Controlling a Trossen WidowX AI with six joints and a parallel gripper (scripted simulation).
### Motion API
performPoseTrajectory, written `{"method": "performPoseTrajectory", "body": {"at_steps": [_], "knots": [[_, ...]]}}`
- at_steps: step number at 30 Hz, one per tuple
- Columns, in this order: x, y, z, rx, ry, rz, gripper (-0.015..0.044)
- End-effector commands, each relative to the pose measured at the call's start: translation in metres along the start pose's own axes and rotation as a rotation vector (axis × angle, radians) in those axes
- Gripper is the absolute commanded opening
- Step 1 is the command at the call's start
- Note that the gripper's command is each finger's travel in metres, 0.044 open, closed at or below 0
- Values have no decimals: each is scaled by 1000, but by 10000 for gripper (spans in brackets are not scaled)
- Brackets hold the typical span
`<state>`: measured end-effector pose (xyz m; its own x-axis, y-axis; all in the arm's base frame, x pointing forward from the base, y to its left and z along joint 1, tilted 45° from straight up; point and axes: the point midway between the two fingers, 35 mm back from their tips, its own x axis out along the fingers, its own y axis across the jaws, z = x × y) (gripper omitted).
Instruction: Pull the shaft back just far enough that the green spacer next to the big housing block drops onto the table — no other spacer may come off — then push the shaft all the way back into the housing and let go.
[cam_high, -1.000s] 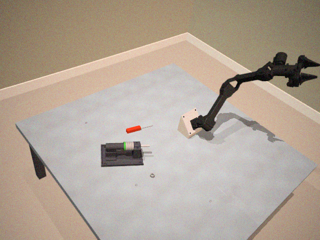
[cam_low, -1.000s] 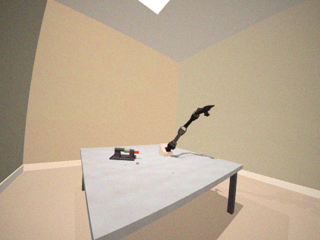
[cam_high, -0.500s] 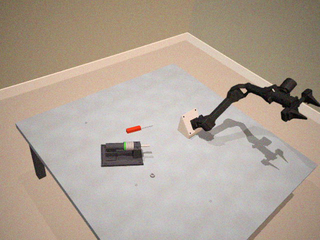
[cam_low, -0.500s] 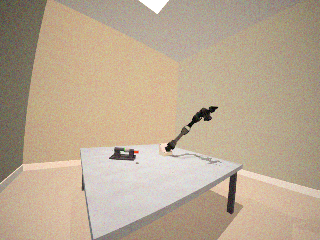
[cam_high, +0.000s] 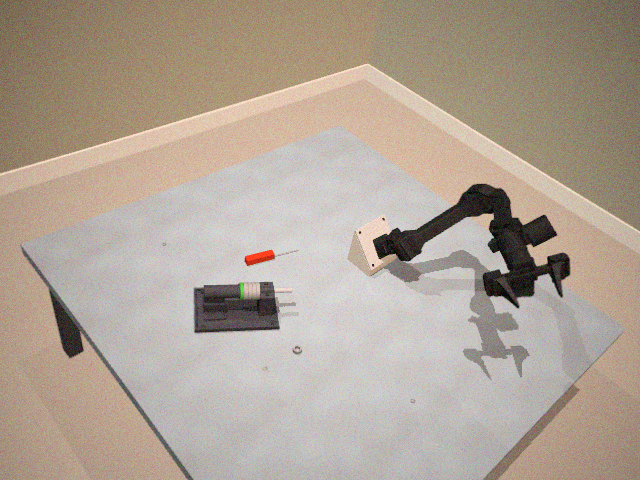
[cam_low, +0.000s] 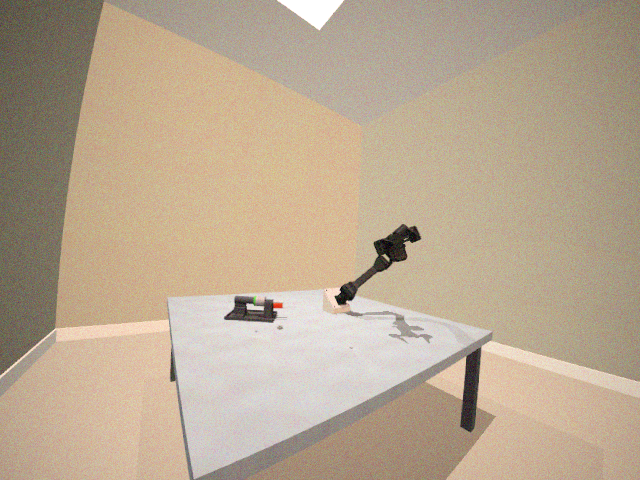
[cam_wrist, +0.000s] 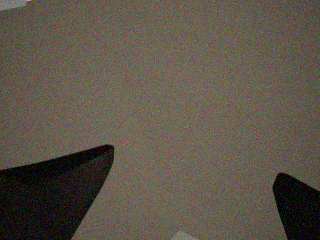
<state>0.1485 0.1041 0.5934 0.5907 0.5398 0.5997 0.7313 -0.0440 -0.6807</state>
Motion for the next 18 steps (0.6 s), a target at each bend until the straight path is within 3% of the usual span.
{"method": "performPoseTrajectory", "body": {"at_steps": [1, 9, 18], "knots": [[16, 73, 4, -22, 3, 160, 440], [14, 206, 10, -58, 3, 450, 440], [-39, 348, 18, -81, -14, 789, 440]]}}
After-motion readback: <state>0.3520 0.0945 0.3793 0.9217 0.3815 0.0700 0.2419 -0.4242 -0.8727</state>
